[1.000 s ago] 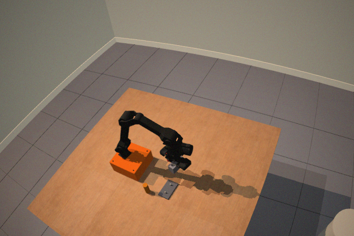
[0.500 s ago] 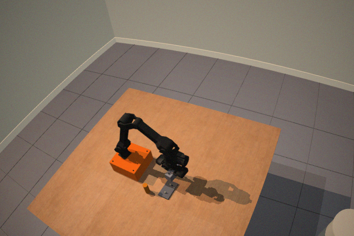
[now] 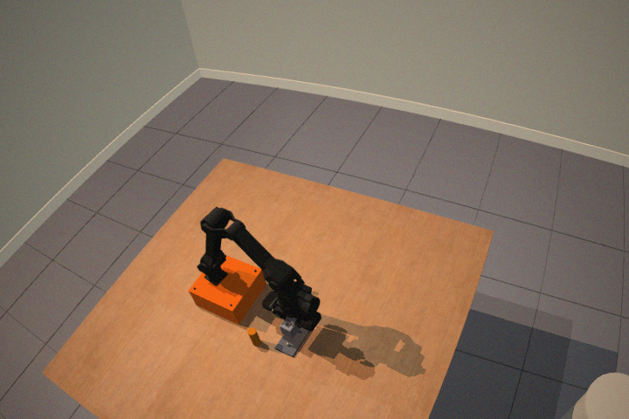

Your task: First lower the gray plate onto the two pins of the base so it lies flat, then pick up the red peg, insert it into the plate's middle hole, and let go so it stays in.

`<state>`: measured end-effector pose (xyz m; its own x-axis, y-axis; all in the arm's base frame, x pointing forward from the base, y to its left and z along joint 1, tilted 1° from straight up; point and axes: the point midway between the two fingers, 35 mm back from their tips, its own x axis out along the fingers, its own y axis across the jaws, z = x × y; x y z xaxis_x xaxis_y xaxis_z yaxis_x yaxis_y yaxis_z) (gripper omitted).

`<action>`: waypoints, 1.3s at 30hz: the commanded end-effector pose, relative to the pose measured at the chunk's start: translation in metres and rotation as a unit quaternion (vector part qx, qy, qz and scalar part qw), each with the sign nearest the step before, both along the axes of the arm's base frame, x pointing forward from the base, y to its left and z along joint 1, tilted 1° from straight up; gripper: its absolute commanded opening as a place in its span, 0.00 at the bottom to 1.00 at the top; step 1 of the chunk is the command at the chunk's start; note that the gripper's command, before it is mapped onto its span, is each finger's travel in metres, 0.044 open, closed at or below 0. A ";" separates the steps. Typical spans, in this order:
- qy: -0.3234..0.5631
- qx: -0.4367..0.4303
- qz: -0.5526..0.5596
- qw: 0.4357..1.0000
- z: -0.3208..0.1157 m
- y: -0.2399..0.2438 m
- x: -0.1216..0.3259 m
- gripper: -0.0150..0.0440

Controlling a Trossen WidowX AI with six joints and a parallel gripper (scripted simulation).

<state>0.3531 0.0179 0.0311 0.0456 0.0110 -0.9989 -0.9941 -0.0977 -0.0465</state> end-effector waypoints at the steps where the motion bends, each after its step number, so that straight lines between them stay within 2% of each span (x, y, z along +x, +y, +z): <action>1: 0.004 -0.001 0.014 1.000 -0.010 -0.012 -0.002 0.25; 39: 0.004 -0.001 0.024 1.000 -0.023 -0.022 -0.003 0.25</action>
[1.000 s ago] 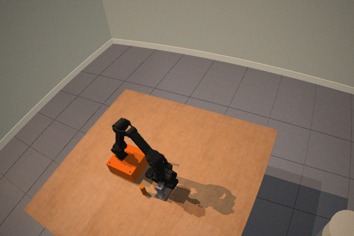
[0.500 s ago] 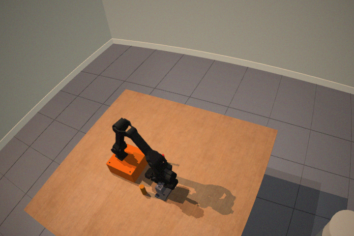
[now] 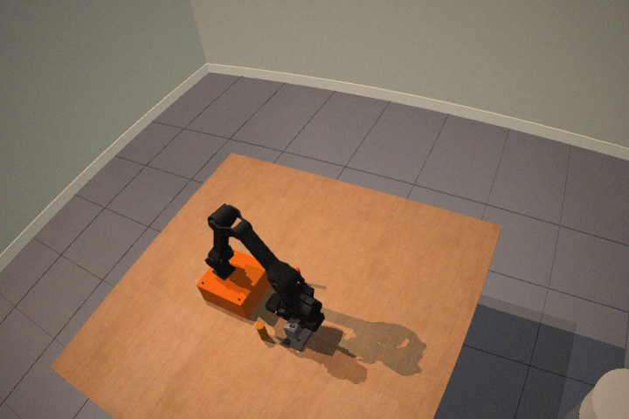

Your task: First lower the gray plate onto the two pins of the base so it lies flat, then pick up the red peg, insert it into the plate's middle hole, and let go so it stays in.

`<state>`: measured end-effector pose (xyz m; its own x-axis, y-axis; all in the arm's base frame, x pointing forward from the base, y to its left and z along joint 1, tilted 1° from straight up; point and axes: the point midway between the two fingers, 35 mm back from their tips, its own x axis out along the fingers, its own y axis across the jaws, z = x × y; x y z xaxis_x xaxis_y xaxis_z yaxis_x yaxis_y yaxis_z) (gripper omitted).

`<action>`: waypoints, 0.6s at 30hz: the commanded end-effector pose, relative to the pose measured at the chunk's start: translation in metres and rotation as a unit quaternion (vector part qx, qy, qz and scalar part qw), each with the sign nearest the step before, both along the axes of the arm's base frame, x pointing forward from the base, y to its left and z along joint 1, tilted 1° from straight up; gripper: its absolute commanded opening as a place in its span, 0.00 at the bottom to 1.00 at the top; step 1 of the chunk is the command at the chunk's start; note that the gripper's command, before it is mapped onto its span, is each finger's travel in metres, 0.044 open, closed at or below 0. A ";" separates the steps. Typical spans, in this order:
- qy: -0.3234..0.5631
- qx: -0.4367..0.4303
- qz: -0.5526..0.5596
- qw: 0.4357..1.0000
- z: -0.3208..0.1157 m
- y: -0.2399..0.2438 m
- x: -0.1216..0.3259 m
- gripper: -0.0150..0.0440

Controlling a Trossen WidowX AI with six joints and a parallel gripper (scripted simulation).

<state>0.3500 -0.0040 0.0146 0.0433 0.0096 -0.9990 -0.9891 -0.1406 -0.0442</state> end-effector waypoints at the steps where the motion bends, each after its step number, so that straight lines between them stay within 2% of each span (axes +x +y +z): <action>1: 0.003 0.000 0.002 1.000 -0.009 0.000 0.000 0.25; 18: 0.003 0.000 0.002 1.000 -0.026 0.000 0.001 0.25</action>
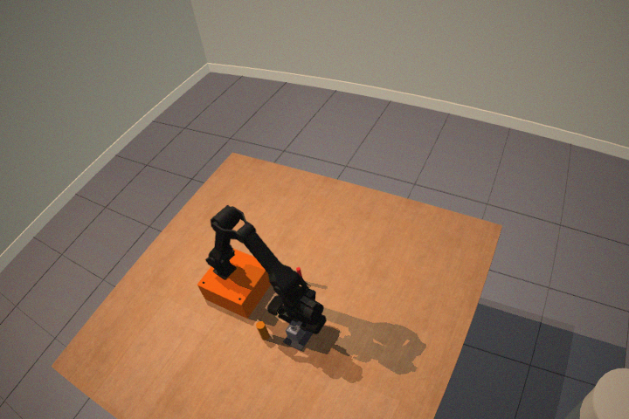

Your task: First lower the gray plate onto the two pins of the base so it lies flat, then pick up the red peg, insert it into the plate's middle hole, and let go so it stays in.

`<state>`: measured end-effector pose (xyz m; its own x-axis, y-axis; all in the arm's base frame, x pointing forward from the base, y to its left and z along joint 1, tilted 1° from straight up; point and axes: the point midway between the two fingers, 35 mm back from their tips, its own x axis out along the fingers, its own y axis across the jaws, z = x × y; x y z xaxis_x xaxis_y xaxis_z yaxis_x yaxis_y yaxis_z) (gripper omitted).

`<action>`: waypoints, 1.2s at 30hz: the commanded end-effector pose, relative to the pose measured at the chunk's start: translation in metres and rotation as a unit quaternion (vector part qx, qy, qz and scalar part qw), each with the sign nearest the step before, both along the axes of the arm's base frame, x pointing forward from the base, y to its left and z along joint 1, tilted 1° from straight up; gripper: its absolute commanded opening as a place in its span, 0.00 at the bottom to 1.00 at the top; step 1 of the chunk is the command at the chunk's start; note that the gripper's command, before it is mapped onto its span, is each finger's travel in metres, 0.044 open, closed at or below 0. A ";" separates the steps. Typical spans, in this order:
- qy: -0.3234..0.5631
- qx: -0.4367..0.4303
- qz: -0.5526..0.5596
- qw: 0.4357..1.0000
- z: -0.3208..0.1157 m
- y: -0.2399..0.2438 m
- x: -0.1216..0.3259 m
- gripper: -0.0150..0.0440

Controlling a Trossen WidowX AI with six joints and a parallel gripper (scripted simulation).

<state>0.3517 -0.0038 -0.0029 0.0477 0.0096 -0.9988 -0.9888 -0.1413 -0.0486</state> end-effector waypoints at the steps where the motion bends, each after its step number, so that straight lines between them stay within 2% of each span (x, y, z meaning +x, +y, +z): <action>1: 0.005 0.000 0.002 1.000 -0.010 0.000 -0.001 0.25; 9: 0.005 0.000 0.002 1.000 -0.022 0.000 -0.001 0.25; 21: 0.002 0.000 0.000 1.000 -0.018 0.000 -0.001 0.25; 36: 0.002 0.000 0.000 1.000 -0.018 0.000 -0.001 0.92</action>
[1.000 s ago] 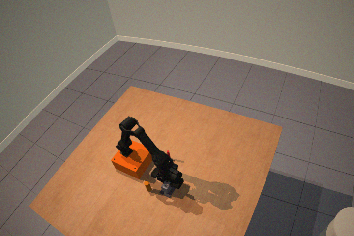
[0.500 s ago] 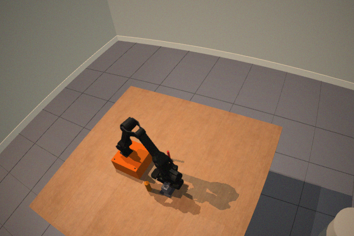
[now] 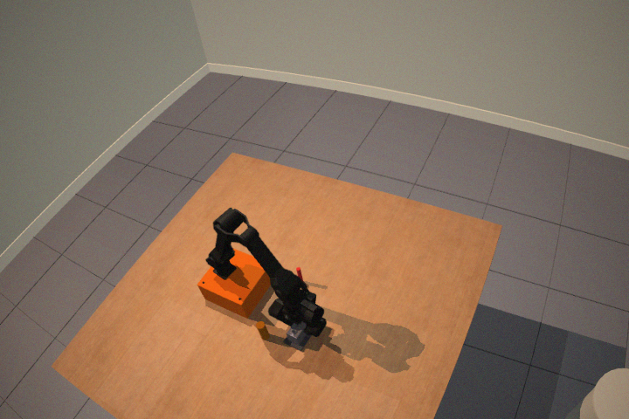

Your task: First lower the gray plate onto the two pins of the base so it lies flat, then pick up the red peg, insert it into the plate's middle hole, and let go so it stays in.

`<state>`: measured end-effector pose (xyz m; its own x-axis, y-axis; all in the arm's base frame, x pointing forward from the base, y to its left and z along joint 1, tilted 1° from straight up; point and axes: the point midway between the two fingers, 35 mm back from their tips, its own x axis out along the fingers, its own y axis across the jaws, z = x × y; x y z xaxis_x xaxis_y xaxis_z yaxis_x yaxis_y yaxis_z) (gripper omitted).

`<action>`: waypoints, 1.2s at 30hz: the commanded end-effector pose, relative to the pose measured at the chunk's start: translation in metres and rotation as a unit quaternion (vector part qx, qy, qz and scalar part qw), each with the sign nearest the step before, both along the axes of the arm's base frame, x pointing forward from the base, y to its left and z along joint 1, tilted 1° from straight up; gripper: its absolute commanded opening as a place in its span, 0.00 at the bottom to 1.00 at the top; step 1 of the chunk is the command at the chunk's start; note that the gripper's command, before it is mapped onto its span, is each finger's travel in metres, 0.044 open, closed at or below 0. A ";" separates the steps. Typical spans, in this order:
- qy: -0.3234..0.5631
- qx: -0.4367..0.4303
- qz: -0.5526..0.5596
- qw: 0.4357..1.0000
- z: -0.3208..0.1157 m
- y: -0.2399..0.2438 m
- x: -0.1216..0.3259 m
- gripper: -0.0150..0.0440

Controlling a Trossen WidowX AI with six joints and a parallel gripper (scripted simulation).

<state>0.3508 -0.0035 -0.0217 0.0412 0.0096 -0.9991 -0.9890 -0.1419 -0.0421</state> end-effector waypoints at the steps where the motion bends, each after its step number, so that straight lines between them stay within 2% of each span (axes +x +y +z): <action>1: -0.001 0.000 0.000 1.000 0.001 0.000 0.000 0.97; 2: -0.001 0.000 0.000 1.000 0.001 0.000 0.000 1.00; 8: -0.001 0.000 0.000 1.000 0.011 0.000 0.002 1.00; 15: 0.001 0.000 0.001 1.000 0.114 -0.001 -0.003 1.00; 23: 0.002 0.001 -0.005 1.000 0.118 0.000 -0.001 1.00; 29: 0.004 0.010 -0.207 0.978 0.119 0.036 -0.016 1.00; 36: 0.009 0.020 -0.460 0.888 0.119 0.079 -0.041 1.00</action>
<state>0.3345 0.0367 0.0922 0.0233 0.0146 -0.9996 -0.9501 0.3115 -0.0176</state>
